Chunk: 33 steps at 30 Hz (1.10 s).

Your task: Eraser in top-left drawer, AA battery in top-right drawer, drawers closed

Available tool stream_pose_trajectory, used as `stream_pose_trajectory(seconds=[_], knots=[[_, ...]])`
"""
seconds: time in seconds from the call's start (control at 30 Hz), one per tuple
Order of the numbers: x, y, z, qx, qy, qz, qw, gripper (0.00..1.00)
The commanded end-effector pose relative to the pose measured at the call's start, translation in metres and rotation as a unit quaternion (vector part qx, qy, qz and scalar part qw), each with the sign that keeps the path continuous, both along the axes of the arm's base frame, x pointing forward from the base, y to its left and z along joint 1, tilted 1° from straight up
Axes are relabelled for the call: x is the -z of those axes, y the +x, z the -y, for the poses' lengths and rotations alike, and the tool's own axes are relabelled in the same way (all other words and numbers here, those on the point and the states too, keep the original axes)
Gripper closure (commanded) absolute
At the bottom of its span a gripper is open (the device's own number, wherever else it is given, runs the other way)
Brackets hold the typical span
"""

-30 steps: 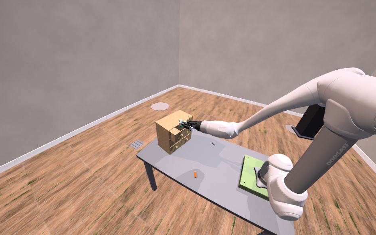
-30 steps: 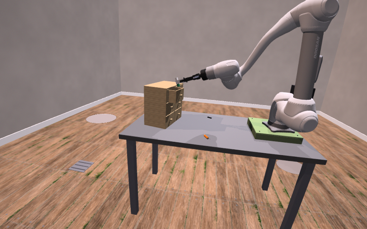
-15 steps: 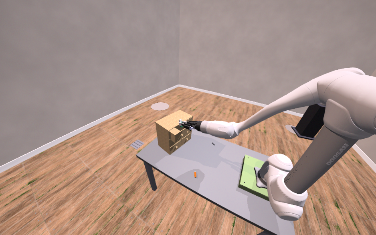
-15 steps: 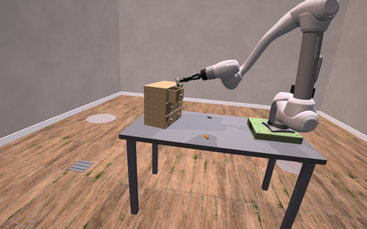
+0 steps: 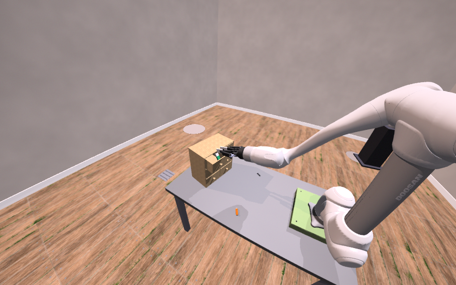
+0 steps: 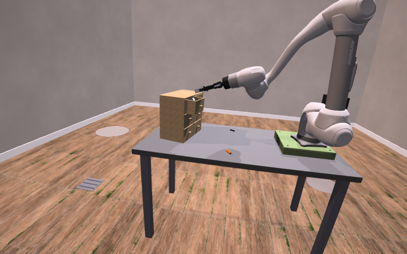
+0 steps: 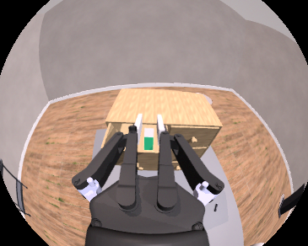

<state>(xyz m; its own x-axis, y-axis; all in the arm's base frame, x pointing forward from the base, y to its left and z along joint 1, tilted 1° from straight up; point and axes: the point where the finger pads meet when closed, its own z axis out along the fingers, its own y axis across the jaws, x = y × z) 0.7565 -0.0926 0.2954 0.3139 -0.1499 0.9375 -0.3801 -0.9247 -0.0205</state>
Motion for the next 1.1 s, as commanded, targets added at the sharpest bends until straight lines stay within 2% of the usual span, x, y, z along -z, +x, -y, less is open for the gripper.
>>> stream_pose_trajectory(seconds=[0.0, 0.07, 0.1, 0.67, 1.07], knots=[[0.000, 0.000, 0.000, 0.000, 0.000, 0.000, 1.000, 0.79], [0.000, 0.000, 0.000, 0.000, 0.000, 0.000, 1.000, 0.77], [0.000, 0.000, 0.000, 0.000, 0.000, 0.000, 1.000, 0.00], [0.000, -0.001, 0.000, 0.000, 0.000, 0.000, 1.000, 0.00], [-0.002, -0.024, -0.010, 0.000, 0.000, 0.000, 1.000, 0.00]])
